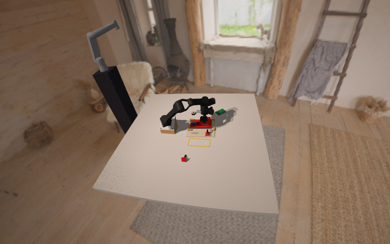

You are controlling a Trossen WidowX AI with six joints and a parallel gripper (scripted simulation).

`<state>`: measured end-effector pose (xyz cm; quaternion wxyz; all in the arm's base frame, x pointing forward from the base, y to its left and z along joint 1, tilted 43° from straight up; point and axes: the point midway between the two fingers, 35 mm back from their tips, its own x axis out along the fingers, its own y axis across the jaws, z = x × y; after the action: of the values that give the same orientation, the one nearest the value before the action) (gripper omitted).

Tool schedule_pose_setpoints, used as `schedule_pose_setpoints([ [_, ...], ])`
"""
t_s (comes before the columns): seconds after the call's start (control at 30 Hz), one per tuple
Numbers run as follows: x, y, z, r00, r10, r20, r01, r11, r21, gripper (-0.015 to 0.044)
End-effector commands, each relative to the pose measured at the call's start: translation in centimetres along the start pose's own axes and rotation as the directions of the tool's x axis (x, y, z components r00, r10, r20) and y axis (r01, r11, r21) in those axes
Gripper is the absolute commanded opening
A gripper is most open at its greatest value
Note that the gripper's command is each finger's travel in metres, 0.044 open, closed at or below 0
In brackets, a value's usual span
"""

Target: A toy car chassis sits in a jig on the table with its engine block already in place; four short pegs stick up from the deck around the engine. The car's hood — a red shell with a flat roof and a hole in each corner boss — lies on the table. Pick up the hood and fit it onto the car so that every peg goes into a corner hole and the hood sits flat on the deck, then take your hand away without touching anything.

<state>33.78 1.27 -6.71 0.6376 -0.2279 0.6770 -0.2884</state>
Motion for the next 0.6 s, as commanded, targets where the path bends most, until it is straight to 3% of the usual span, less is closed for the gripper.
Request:
schedule_pose_setpoints([
  [0.0, 0.23, -0.07, 0.04, 1.000, -0.004, 0.002, 0.004, 1.000, -0.003, 0.0000],
  [0.57, 1.05, -0.11, 0.05, 1.000, -0.005, 0.002, 0.005, 1.000, -0.003, 0.0000],
])
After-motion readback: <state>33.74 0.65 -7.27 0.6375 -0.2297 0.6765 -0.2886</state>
